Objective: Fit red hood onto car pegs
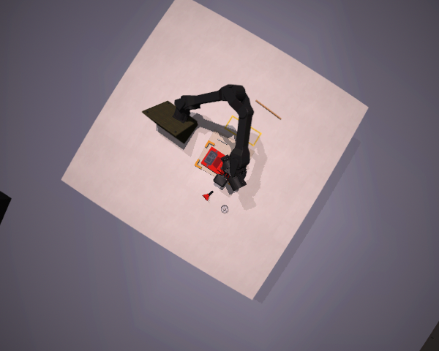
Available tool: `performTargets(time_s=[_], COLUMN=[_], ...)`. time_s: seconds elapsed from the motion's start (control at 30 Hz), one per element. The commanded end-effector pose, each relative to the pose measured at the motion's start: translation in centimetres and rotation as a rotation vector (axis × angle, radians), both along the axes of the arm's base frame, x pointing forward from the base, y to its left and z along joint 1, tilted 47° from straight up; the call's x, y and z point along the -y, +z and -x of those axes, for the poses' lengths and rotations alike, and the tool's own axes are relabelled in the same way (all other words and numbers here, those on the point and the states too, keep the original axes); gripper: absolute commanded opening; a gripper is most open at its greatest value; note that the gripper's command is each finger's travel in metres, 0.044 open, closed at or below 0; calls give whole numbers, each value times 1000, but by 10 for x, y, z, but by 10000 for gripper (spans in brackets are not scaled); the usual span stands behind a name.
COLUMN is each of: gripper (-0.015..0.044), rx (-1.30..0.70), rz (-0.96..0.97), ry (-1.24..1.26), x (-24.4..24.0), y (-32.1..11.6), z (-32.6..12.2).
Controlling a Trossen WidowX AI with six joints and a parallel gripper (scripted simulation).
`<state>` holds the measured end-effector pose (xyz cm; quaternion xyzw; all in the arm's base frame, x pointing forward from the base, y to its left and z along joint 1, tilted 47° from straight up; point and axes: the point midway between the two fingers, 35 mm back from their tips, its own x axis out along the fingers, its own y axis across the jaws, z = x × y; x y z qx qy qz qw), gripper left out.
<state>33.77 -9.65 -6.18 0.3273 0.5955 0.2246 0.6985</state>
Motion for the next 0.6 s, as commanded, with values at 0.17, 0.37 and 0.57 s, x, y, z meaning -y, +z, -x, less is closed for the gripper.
performTargets(time_s=[0.17,0.37,0.57], gripper=[440,440,440], rx=[-15,-25,-25], rz=[1,-5,-5], ry=[16,29,29], x=[31,51,51], y=[27,48,48], z=[4,10,10])
